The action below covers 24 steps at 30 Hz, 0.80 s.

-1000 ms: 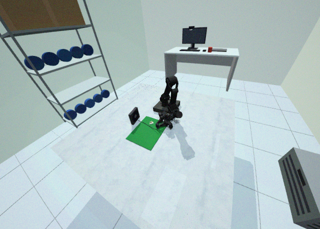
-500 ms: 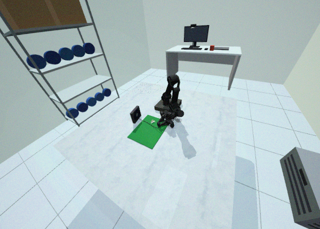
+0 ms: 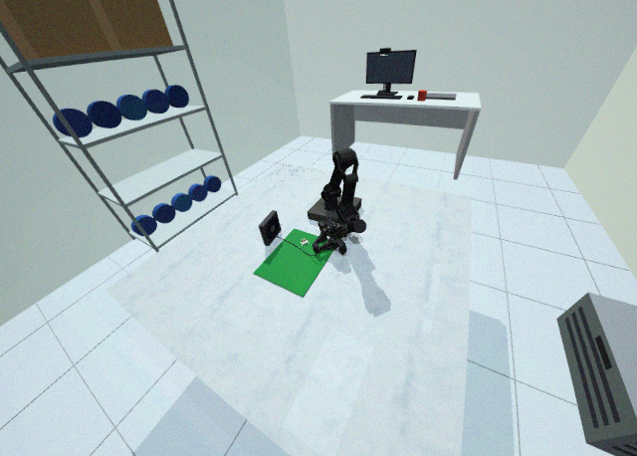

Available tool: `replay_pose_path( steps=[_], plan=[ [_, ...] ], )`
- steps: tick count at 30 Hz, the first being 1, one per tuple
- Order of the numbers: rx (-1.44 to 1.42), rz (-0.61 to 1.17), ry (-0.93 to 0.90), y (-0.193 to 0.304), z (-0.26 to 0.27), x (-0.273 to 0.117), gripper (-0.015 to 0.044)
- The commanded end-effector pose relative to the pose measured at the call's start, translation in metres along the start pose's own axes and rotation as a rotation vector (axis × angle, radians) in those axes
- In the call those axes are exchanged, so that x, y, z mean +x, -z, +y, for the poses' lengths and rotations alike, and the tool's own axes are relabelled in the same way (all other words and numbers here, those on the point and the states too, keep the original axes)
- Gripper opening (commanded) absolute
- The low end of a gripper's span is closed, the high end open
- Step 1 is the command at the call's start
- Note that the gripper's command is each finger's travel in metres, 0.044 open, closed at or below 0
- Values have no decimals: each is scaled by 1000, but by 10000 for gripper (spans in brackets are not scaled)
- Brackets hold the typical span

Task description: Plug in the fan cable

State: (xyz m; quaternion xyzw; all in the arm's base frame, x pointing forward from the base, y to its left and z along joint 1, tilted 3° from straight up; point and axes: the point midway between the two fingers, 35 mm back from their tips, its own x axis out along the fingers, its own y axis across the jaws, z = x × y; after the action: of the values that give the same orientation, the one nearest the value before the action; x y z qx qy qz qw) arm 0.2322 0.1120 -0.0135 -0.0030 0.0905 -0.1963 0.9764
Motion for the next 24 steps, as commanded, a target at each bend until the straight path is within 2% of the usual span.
replay_pose_path(
  steps=[1, 24],
  plan=[
    [0, 0, 0, 0, 0, 0, 205],
    [-8, 16, 0, 1, 2, 2, 205]
  ],
)
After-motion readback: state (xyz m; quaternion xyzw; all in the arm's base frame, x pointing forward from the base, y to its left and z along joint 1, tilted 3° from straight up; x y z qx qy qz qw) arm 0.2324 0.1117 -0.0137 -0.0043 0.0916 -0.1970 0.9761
